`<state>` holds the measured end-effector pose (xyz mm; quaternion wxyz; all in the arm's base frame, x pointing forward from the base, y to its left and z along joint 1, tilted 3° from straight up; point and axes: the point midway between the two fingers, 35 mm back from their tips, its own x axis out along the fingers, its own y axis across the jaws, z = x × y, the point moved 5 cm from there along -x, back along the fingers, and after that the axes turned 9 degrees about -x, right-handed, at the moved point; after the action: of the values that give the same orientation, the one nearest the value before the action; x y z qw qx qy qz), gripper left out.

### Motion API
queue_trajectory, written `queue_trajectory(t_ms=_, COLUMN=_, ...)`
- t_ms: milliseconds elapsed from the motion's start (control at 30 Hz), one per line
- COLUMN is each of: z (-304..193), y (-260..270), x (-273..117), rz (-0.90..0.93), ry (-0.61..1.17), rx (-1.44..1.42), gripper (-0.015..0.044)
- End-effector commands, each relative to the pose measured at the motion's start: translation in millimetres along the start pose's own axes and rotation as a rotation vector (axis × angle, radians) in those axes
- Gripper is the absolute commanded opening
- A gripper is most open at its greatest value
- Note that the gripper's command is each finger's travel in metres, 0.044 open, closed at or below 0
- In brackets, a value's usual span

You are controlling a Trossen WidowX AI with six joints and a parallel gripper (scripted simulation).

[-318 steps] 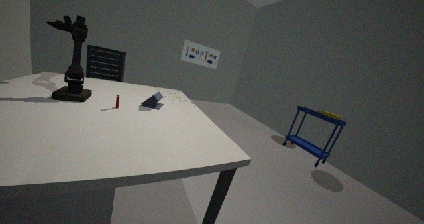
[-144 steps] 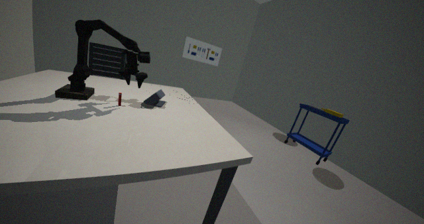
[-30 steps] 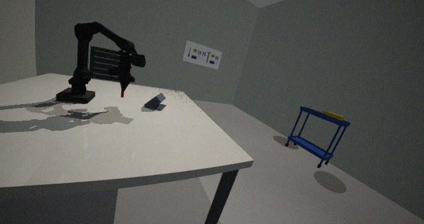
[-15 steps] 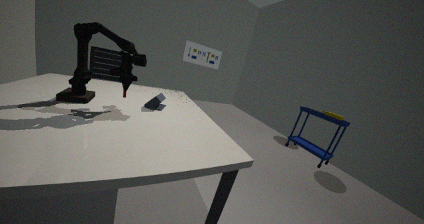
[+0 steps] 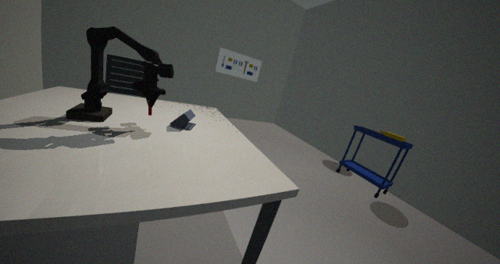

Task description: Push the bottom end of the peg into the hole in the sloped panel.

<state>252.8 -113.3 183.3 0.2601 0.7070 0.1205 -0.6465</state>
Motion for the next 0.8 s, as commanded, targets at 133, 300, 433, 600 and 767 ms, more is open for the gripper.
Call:
queue_trajectory(t_ms=133, z=-7, y=-4, x=2, rz=0.036, ry=-0.002, rx=-0.047, gripper=0.0)
queue_trajectory(t_ms=300, z=-12, y=-6, x=2, rz=0.061, ry=0.0, rx=-0.075, gripper=0.0)
queue_trajectory(t_ms=433, z=-16, y=-7, x=3, rz=0.081, ry=0.003, rx=-0.096, gripper=0.0)
queue_trajectory(t_ms=600, z=-21, y=-10, x=3, rz=0.106, ry=0.006, rx=-0.123, gripper=0.0)
queue_trajectory(t_ms=767, z=-26, y=-12, x=3, rz=0.131, ry=0.01, rx=-0.149, gripper=0.0)
